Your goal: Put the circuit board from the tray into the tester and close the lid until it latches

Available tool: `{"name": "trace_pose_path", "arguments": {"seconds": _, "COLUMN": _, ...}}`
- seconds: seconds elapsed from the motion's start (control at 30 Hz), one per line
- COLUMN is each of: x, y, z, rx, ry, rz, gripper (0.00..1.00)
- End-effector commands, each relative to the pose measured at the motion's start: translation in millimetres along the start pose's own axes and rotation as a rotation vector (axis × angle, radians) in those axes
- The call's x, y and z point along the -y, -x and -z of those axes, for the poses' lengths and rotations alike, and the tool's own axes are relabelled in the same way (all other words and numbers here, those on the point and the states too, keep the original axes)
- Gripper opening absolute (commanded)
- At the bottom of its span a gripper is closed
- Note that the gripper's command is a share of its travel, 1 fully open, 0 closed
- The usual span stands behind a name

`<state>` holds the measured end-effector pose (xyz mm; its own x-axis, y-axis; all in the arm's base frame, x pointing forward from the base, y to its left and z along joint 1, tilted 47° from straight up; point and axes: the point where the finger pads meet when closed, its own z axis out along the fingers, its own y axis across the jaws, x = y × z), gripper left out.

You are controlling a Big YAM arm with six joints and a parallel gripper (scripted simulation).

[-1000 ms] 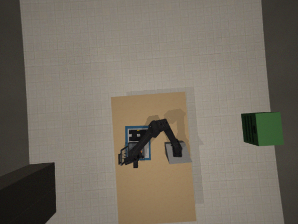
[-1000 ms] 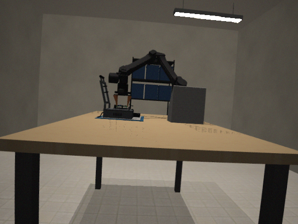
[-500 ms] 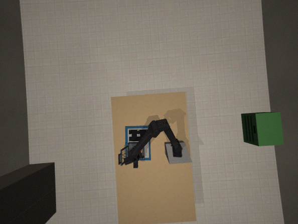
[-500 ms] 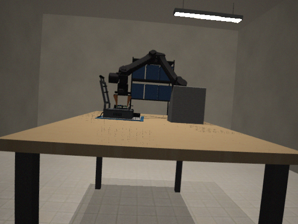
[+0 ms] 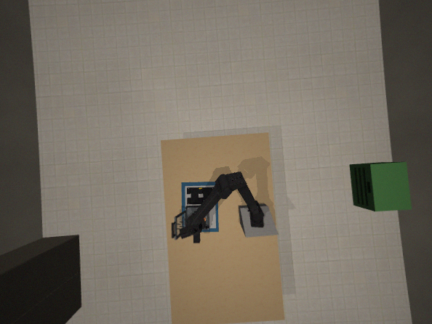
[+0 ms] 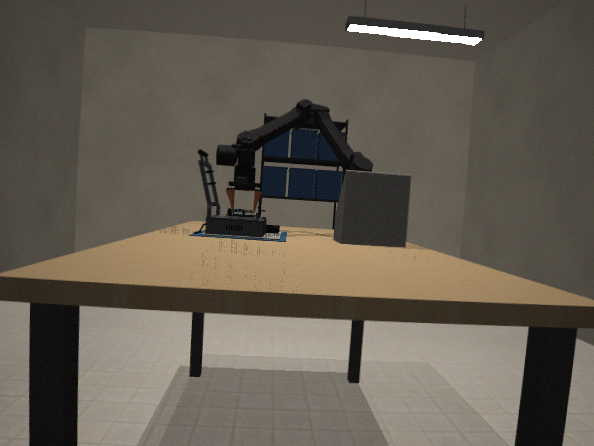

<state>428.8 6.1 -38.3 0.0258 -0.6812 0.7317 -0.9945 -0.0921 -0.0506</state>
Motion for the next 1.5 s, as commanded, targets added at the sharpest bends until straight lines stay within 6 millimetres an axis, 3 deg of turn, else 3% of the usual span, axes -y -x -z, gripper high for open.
{"name": "trace_pose_path", "arguments": {"seconds": 0.0, "x": 11.1, "y": -1.4, "z": 4.6, "rx": 0.007, "ry": -0.024, "rz": -0.019, "gripper": 0.72}}
{"name": "trace_pose_path", "arguments": {"seconds": 1.47, "x": 14.9, "y": -2.3, "z": 4.2, "rx": 0.008, "ry": -0.027, "rz": -0.023, "gripper": 0.72}}
